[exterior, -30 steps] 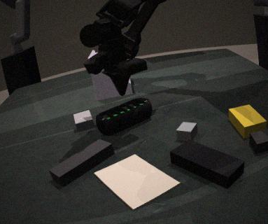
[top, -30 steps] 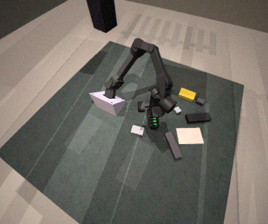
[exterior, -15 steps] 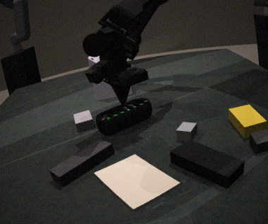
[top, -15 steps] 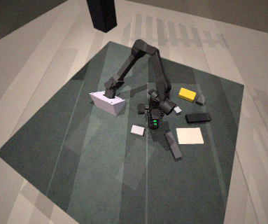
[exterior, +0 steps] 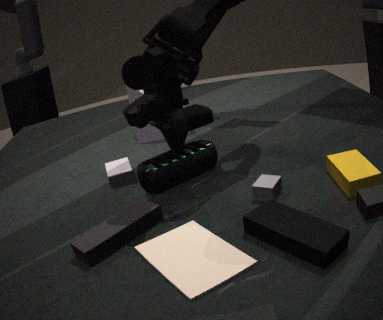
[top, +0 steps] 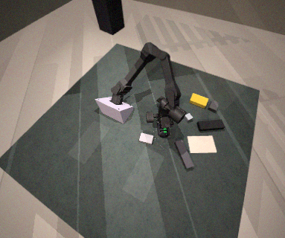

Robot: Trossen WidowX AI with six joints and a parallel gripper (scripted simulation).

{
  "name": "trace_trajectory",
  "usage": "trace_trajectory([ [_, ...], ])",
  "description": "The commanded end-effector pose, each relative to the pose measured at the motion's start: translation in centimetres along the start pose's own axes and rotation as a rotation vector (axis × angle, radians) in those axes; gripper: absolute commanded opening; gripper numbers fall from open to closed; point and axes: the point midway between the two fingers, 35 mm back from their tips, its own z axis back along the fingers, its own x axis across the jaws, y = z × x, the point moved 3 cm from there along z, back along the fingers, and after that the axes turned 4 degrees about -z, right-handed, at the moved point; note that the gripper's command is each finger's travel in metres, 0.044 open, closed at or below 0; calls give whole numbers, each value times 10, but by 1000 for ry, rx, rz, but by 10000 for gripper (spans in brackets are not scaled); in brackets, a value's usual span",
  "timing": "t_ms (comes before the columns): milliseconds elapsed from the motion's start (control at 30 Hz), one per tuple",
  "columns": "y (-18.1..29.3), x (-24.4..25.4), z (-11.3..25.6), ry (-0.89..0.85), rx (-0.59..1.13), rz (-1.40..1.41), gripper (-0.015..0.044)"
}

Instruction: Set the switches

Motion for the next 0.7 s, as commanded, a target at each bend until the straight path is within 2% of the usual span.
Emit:
trace_trajectory([
  [0,1,0,-2,-2,5,-7,0],
  [200,0,-1,1,1,2,-2,0],
  [367,0,-1,43,0,3,-7,0],
  [667,-15,17,43,-1,2,-6,0],
])
